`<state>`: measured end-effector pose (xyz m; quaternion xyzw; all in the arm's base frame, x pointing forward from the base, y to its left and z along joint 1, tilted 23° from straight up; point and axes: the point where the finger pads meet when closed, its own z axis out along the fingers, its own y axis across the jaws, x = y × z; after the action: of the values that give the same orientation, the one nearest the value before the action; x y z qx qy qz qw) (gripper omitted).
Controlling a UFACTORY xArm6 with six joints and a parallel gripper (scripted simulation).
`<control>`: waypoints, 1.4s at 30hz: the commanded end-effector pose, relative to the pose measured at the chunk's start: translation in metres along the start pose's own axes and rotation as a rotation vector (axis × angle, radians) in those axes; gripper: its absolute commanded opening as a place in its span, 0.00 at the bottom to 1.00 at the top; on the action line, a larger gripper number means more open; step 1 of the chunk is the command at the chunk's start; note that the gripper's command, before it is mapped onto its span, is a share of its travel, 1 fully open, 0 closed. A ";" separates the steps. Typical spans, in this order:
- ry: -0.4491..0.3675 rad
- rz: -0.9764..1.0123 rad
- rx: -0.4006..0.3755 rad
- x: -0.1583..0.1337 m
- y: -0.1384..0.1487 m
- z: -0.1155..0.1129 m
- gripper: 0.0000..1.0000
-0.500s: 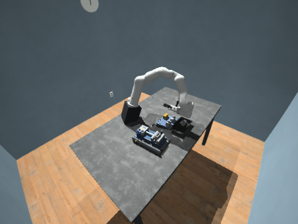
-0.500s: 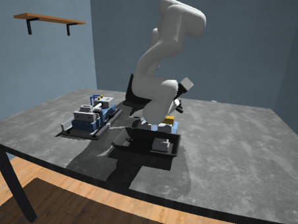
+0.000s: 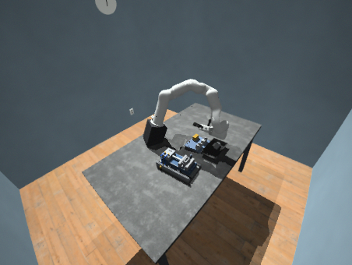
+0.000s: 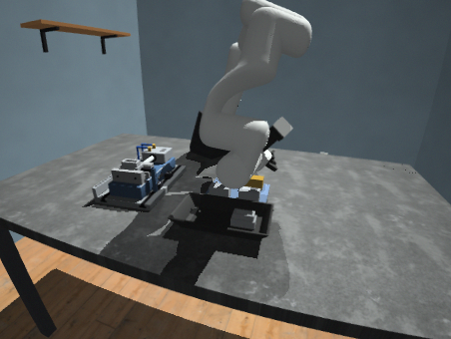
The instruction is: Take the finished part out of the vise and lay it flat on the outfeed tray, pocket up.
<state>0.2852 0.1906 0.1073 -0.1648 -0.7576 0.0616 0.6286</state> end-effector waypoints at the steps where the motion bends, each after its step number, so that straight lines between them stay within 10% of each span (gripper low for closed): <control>1: -0.002 -0.001 -0.001 0.001 0.000 -0.001 1.00; 19: -0.102 0.225 -0.064 0.001 -0.012 -0.015 1.00; 42: -0.307 0.871 -0.363 0.003 -0.053 -0.058 1.00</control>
<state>0.3247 0.1430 0.1321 -0.5098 -0.7206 0.2006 0.4250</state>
